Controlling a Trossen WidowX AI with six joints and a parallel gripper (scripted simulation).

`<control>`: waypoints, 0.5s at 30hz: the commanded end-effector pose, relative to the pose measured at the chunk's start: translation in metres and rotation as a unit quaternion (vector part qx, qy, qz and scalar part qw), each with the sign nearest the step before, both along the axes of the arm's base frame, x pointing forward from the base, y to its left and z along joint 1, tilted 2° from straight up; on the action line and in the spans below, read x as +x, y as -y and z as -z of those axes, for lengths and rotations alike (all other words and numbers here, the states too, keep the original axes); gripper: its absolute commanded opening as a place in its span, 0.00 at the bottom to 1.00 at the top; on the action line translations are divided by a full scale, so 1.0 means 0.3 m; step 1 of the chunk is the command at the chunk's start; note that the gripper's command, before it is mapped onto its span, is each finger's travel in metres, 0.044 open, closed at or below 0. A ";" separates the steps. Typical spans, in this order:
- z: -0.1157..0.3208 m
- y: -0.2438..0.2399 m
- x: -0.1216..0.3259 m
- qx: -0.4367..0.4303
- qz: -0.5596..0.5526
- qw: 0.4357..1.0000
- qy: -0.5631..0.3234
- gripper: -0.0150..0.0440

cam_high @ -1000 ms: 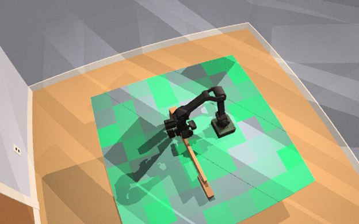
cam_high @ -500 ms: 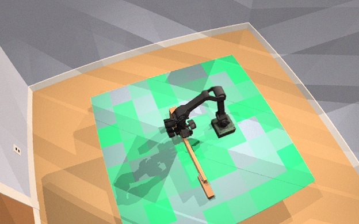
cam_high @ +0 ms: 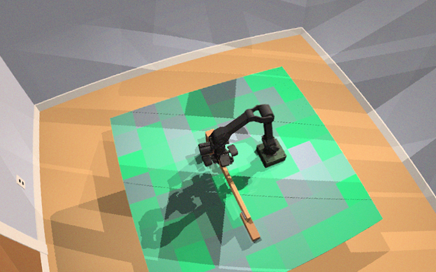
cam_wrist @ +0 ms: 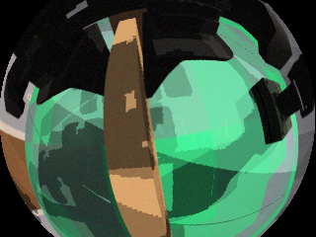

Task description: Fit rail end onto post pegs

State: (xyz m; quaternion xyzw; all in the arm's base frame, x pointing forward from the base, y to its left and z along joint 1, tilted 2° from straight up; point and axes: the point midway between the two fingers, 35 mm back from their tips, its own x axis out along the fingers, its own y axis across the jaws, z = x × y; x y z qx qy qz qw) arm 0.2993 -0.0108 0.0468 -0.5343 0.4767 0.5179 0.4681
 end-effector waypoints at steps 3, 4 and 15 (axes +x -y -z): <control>-0.004 0.008 0.007 -0.002 -0.002 1.000 0.003 0.25; -0.004 0.010 0.007 -0.002 -0.002 1.000 0.003 0.25; -0.005 0.021 0.009 -0.002 -0.002 1.000 0.003 0.25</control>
